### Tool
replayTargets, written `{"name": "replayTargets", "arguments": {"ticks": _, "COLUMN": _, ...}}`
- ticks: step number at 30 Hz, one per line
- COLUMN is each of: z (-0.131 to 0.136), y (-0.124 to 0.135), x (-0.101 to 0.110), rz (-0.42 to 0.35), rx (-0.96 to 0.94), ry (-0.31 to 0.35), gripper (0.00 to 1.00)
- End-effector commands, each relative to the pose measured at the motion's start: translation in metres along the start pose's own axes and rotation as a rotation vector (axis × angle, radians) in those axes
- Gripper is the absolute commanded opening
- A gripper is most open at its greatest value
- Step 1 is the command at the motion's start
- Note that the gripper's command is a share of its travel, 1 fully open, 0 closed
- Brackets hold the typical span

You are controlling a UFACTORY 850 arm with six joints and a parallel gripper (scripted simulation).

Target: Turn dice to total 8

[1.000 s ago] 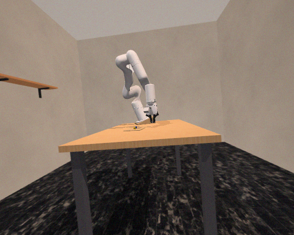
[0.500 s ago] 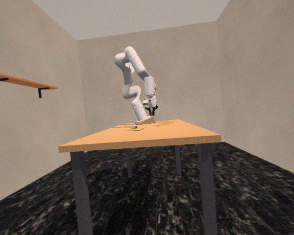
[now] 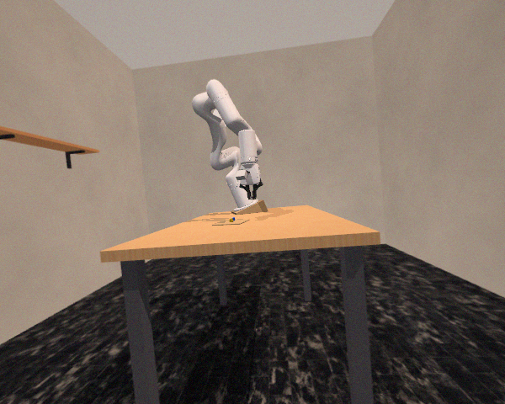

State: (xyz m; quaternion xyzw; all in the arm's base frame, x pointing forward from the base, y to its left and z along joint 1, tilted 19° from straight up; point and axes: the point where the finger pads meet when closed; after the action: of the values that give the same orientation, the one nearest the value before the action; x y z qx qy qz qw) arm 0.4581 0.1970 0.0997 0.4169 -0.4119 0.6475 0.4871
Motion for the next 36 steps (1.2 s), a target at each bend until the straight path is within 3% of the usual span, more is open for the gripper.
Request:
{"name": "replayTargets", "arguments": {"ticks": 1, "z": 0.03, "y": -0.034, "x": -0.001, "rz": -0.017, "rx": 0.051, "ry": -0.008, "gripper": 0.11}}
{"name": "replayTargets", "arguments": {"ticks": 3, "z": 0.03, "y": -0.034, "x": -0.001, "rz": -0.017, "rx": 0.051, "ry": -0.008, "gripper": 0.11}}
{"name": "replayTargets", "arguments": {"ticks": 6, "z": 0.079, "y": -0.071, "x": -0.001, "rz": -0.017, "rx": 0.112, "ry": -0.008, "gripper": 0.11}}
{"name": "replayTargets", "arguments": {"ticks": 11, "z": 0.107, "y": -0.088, "x": -0.001, "rz": -0.016, "rx": 0.145, "ry": -0.007, "gripper": 0.11}}
{"name": "replayTargets", "arguments": {"ticks": 27, "z": 0.108, "y": -0.089, "x": -0.002, "rz": -0.017, "rx": 0.145, "ry": -0.007, "gripper": 0.11}}
{"name": "replayTargets", "arguments": {"ticks": 36, "z": 0.108, "y": -0.089, "x": -0.023, "rz": -0.017, "rx": 0.145, "ry": -0.006, "gripper": 0.11}}
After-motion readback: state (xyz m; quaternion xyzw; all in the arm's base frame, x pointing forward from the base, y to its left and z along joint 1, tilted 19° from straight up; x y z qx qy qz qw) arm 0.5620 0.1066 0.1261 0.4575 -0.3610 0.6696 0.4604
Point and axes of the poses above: the point where the finger pads meet when closed, its own x axis back along the fingers, its own z axis across the jaws, y = z × x, and after that the axes turned 10 degrees about x, right-handed
